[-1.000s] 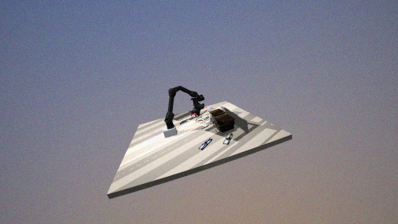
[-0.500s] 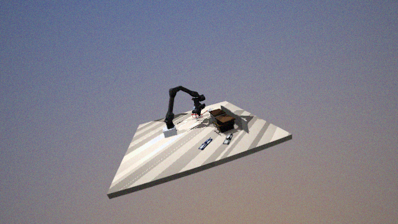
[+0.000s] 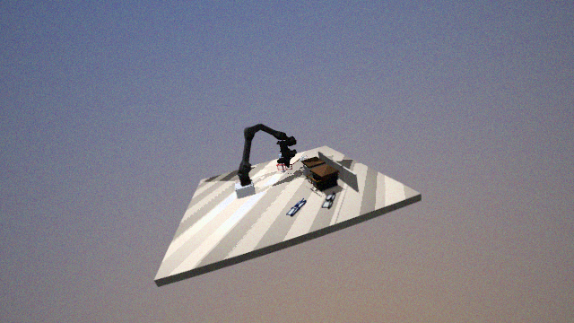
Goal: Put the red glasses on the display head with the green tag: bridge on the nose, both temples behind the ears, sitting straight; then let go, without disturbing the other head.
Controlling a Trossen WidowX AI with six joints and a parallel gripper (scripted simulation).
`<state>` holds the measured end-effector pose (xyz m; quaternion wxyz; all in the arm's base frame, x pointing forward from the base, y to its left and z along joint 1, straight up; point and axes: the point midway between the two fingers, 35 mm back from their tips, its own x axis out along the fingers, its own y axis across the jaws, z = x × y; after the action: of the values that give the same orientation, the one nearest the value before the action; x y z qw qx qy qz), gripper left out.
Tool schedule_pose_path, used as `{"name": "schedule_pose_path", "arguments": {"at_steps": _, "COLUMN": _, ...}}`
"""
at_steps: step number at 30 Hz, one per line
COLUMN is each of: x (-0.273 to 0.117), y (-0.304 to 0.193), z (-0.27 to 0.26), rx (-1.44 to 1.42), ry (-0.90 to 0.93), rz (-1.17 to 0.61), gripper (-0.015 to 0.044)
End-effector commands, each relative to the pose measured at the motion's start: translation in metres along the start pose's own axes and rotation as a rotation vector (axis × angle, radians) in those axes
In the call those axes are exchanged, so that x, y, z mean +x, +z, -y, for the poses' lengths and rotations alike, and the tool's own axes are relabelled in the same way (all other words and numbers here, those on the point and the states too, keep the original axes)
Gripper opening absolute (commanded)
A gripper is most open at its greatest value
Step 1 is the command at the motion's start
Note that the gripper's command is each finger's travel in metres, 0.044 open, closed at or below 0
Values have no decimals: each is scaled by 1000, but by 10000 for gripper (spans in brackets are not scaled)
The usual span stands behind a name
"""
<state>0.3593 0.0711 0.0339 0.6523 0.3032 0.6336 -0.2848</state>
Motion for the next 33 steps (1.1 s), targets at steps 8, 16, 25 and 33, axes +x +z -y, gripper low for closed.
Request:
{"name": "schedule_pose_path", "arguments": {"at_steps": 8, "x": 0, "y": -2, "z": 1, "rx": -2, "ry": -4, "rz": 1, "gripper": 0}}
{"name": "schedule_pose_path", "arguments": {"at_steps": 16, "x": -6, "y": -7, "z": 1, "rx": -2, "ry": -4, "rz": 0, "gripper": 0}}
{"name": "schedule_pose_path", "arguments": {"at_steps": 25, "x": -59, "y": -11, "z": 1, "rx": -2, "ry": -4, "rz": 0, "gripper": 0}}
{"name": "schedule_pose_path", "arguments": {"at_steps": 33, "x": -64, "y": -20, "z": 2, "rx": 46, "ry": -14, "rz": 33, "gripper": 0}}
